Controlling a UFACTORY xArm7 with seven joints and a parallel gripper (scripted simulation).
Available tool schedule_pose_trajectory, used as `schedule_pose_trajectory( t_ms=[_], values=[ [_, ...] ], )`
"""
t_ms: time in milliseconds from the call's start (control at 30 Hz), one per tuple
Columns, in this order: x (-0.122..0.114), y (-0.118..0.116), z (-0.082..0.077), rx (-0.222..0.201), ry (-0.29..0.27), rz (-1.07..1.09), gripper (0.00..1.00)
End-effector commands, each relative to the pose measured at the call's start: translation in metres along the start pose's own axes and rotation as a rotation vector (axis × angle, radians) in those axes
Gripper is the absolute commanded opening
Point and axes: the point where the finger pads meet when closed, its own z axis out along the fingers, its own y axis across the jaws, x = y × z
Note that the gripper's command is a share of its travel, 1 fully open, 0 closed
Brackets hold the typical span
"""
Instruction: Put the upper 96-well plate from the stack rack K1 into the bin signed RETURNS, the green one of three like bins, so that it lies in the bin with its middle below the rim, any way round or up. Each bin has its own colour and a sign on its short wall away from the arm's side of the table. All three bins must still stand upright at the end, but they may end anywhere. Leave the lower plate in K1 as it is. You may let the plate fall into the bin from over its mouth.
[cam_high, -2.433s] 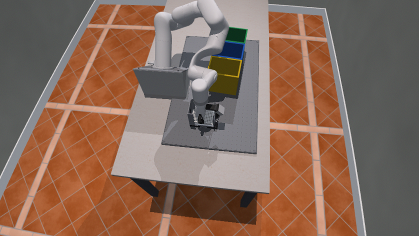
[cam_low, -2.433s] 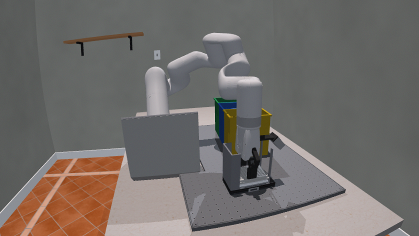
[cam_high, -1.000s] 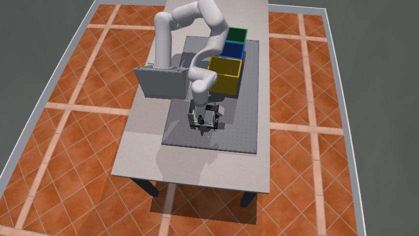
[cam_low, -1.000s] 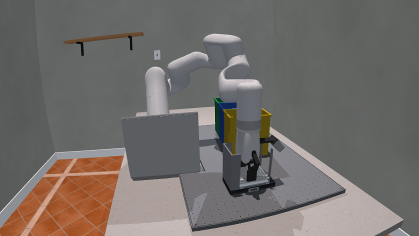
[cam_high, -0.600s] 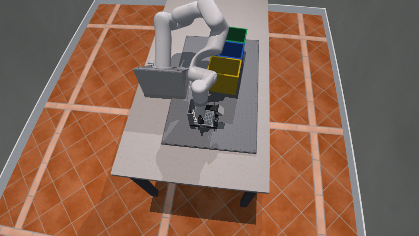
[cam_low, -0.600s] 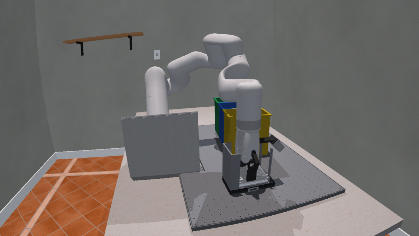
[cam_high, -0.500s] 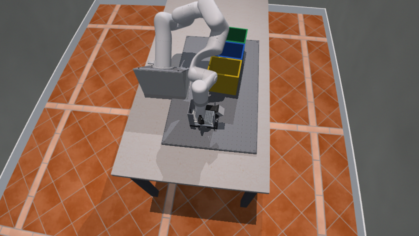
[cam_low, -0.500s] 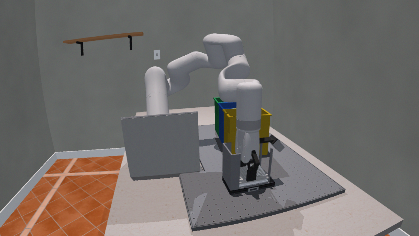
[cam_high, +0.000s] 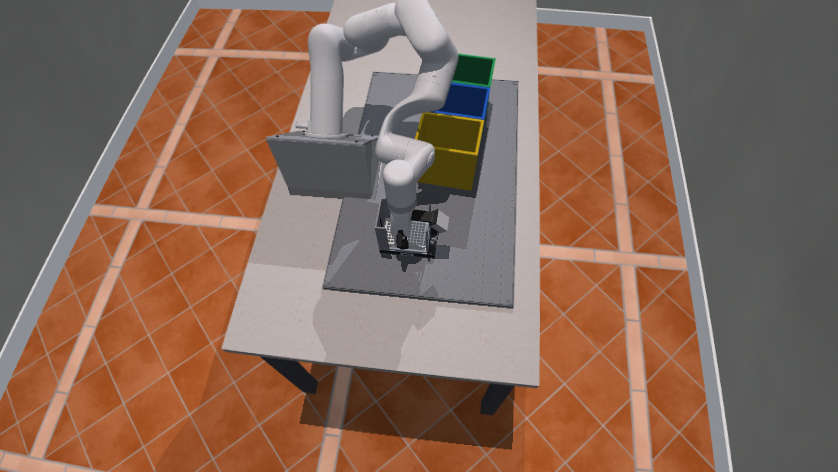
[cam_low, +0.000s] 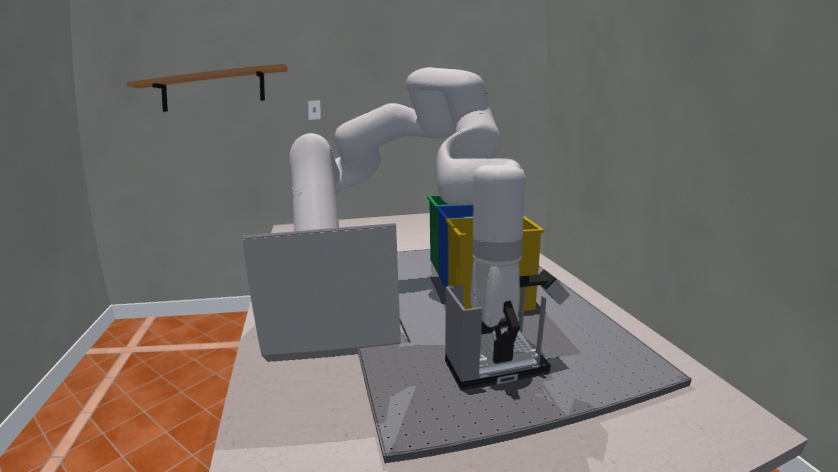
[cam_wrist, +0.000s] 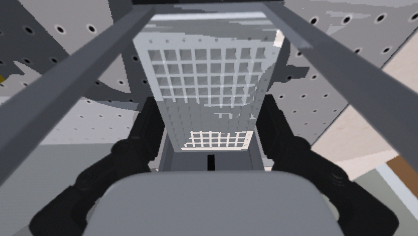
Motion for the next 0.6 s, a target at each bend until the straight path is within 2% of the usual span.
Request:
schedule_pose_trajectory(
  t_ms=[0,567],
  values=[
    [0.0005,0.0014,-0.0022,-0.004,0.002,0.0,0.0],
    [0.0005,0.0014,-0.0069,-0.004,0.002,0.0,0.0]
  ],
)
